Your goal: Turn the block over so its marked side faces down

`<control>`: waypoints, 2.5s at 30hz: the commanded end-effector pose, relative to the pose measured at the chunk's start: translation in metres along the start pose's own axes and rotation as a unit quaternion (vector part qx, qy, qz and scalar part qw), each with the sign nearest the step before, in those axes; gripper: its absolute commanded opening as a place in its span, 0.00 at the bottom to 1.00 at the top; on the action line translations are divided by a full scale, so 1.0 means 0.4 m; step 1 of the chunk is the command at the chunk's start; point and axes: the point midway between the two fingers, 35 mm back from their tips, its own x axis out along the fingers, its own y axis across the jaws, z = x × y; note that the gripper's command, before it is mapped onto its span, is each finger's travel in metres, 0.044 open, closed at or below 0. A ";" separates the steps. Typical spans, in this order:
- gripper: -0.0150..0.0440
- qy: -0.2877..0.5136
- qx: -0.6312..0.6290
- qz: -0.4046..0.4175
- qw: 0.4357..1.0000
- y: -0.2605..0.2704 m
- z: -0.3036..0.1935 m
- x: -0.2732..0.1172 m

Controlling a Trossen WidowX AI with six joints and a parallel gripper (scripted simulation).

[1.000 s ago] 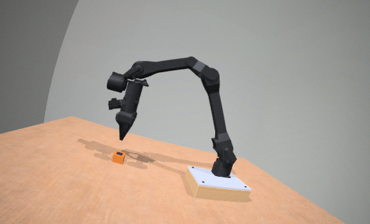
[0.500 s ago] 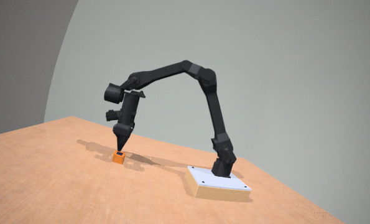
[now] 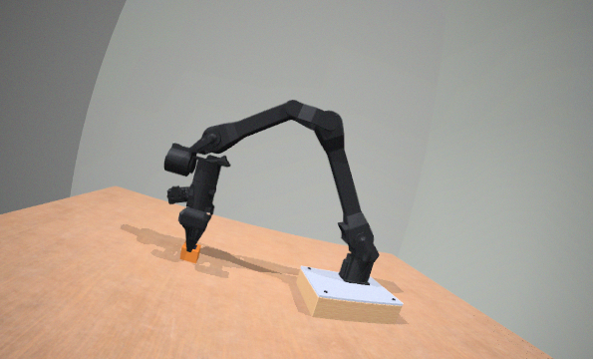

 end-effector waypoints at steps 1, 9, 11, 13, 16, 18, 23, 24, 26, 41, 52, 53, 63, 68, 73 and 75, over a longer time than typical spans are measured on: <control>1.00 0.000 0.002 0.003 1.000 0.002 -0.001 0.020; 0.96 0.000 0.002 0.003 1.000 0.002 -0.002 0.043; 0.87 0.000 0.002 0.003 1.000 0.002 -0.002 0.043; 0.78 0.000 0.002 0.003 1.000 0.002 -0.002 0.043; 0.68 0.000 0.002 0.003 1.000 0.002 -0.002 0.043; 0.65 0.000 0.002 0.003 1.000 0.002 -0.002 0.043; 0.60 0.000 0.002 0.003 1.000 0.002 -0.002 0.043; 0.59 0.000 0.002 0.003 1.000 0.002 -0.002 0.043; 0.56 0.000 0.002 0.003 1.000 0.002 -0.002 0.043; 0.25 0.000 0.002 0.003 1.000 0.002 -0.002 -0.030; 0.25 -0.033 0.003 0.004 0.999 0.001 0.003 -0.024; 0.25 -0.041 0.003 0.004 0.999 0.001 0.004 -0.022; 0.25 -0.114 0.005 0.005 0.994 0.001 0.007 -0.009; 0.25 -0.149 0.005 0.005 0.989 0.001 0.006 -0.006; 0.25 -0.185 0.005 0.005 0.983 0.001 0.003 -0.006; 0.25 -0.199 0.005 0.004 0.980 0.001 0.001 -0.006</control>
